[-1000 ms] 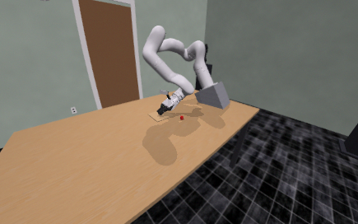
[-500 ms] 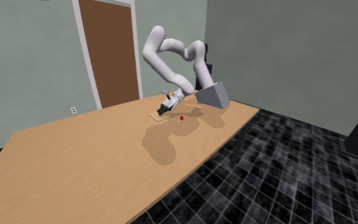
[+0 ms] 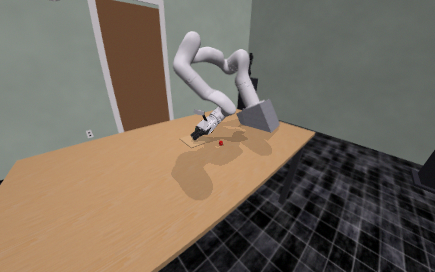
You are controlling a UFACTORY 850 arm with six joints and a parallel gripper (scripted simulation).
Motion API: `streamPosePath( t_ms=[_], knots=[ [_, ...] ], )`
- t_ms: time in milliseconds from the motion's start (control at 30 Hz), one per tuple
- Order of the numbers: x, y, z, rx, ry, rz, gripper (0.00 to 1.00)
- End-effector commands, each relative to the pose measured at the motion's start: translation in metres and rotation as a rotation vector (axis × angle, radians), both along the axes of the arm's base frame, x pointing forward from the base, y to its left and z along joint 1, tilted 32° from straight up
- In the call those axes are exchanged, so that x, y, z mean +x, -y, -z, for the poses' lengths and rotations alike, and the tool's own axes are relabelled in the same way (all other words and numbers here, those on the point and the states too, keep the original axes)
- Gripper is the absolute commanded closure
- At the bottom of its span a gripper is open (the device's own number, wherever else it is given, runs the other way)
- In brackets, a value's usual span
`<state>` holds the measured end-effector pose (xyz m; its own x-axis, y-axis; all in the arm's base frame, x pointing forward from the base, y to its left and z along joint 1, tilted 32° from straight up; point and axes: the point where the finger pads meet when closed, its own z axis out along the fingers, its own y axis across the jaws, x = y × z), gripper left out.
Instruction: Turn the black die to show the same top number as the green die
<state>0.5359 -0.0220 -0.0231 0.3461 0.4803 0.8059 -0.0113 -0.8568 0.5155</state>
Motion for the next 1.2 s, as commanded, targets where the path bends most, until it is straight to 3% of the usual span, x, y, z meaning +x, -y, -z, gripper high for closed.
streamPosePath(
  t_ms=[0,233,733,1167],
  knots=[
    [0.0003,-0.0003,-0.0004,0.000,0.001,-0.001,0.85],
    [0.0003,-0.0003,-0.0004,0.000,0.001,-0.001,0.85],
    [0.0003,-0.0003,-0.0004,0.000,0.001,-0.001,0.64],
    [0.0003,-0.0003,-0.0004,0.000,0.001,-0.001,0.64]
  ],
)
